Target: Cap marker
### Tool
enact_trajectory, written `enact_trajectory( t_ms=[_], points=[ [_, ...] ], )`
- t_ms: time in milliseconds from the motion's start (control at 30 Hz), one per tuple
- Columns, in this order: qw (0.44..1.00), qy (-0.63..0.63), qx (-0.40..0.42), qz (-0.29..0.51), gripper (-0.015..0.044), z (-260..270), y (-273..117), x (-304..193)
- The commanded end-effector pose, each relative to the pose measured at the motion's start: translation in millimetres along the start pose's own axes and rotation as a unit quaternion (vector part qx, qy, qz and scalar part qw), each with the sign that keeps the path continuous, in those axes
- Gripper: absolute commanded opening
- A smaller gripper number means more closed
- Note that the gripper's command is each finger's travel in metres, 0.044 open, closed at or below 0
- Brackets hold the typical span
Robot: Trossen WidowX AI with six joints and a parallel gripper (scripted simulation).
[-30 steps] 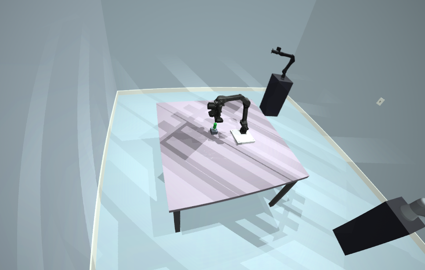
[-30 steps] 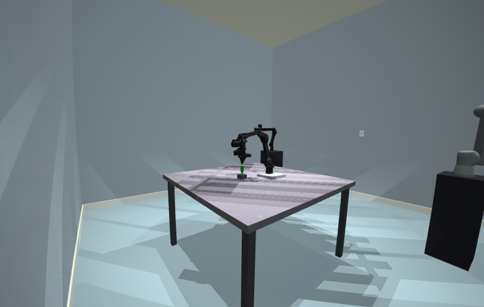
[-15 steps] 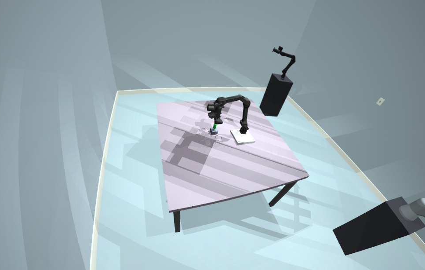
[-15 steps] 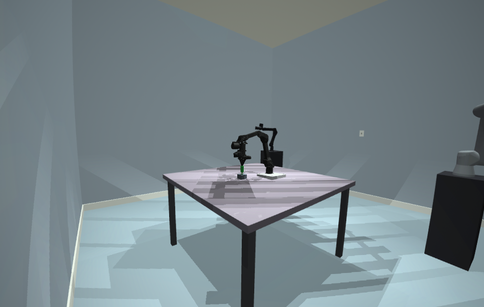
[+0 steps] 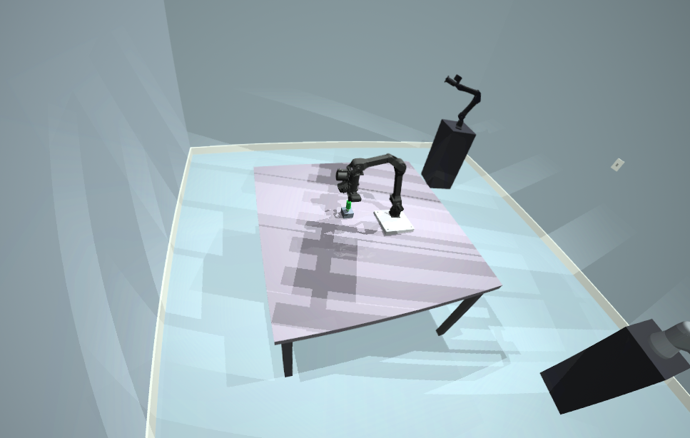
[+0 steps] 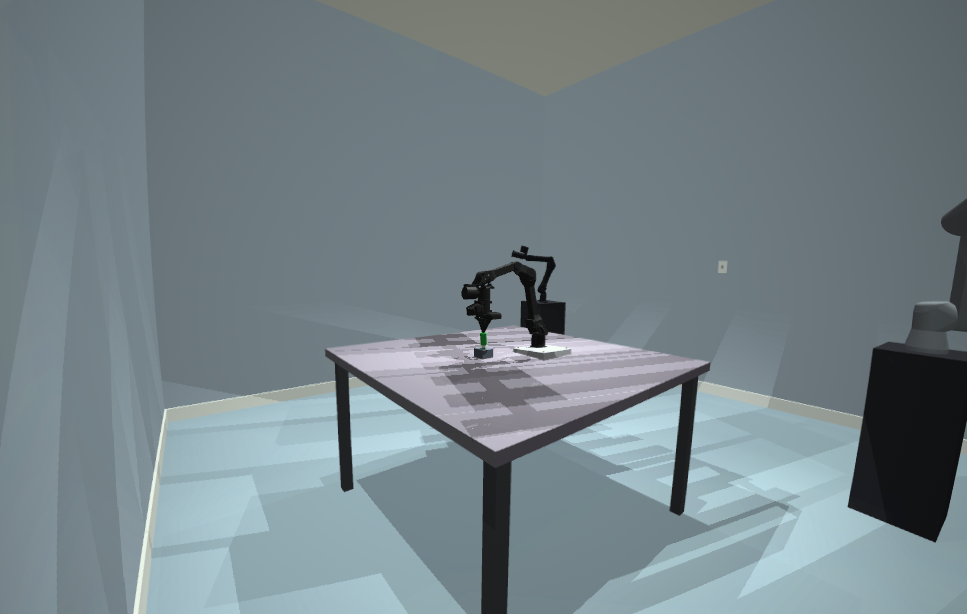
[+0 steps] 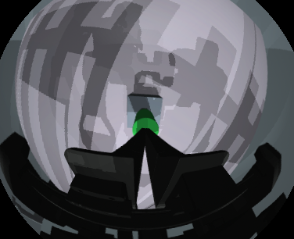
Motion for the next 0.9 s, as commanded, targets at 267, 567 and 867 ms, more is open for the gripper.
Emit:
enact_trajectory(
  t_ms=[267, 567, 867],
  points=[
    [1.0, -0.004, 0.001, -0.022, 0.0, 0, -87, -3],
    [1.0, -0.004, 0.001, -0.022, 0.0184, 0, -87, -3],
    [1.0, -0.004, 0.001, -0.022, 0.042, 0, -87, -3]
  ],
)
Point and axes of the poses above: the point midway between the two fingers, 35 mm back from their tips, its own y axis out along the fingers, its own z axis across the jaws, x = y × z, the point moved 8 cm from there along -y, back along the fingers, and after that the axes turned 10 degrees about y, right-handed, at the moved point
